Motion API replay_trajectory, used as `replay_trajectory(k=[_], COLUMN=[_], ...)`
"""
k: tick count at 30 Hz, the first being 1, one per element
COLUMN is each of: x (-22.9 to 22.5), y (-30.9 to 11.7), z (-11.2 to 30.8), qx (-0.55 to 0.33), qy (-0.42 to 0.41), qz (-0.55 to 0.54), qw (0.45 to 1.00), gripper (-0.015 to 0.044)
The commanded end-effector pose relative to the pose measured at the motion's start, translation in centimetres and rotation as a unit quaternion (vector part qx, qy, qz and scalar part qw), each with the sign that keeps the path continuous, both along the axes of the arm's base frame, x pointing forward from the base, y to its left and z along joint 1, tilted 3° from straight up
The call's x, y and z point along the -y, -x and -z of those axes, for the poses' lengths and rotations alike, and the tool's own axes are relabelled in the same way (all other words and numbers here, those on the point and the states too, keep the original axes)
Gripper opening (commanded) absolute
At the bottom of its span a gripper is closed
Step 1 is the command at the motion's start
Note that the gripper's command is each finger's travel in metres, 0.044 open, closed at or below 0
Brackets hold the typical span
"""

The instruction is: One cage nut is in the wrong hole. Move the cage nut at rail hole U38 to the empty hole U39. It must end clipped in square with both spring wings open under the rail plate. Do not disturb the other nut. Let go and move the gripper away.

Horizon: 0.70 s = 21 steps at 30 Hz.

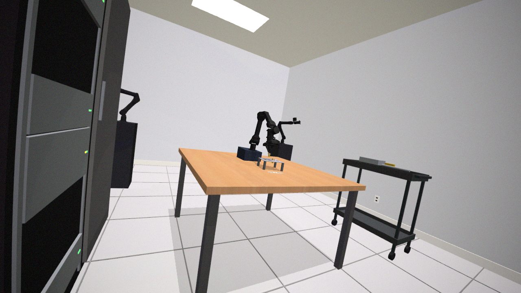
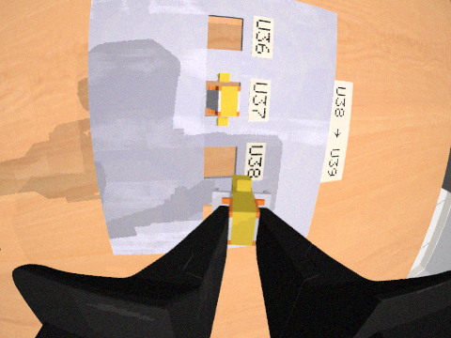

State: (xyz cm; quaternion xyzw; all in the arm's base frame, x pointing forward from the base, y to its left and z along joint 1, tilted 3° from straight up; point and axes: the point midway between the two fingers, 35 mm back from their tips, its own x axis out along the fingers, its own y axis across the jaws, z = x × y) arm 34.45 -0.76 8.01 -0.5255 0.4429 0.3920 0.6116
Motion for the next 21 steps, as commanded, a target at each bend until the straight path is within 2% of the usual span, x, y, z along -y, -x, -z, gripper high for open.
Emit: replay_trajectory(k=[1, 5, 21], x=[1.8, 3.4, 3.5], y=[0.4, 0.8, 0.6], z=[-0.1, -0.2, 0.1], qx=[0.004, 0.007, -0.016], qy=[0.001, 0.002, 0.000], qz=[0.001, 0.001, -0.001], qw=[1.000, 1.000, 1.000], gripper=[0.0035, 0.0035, 0.0033])
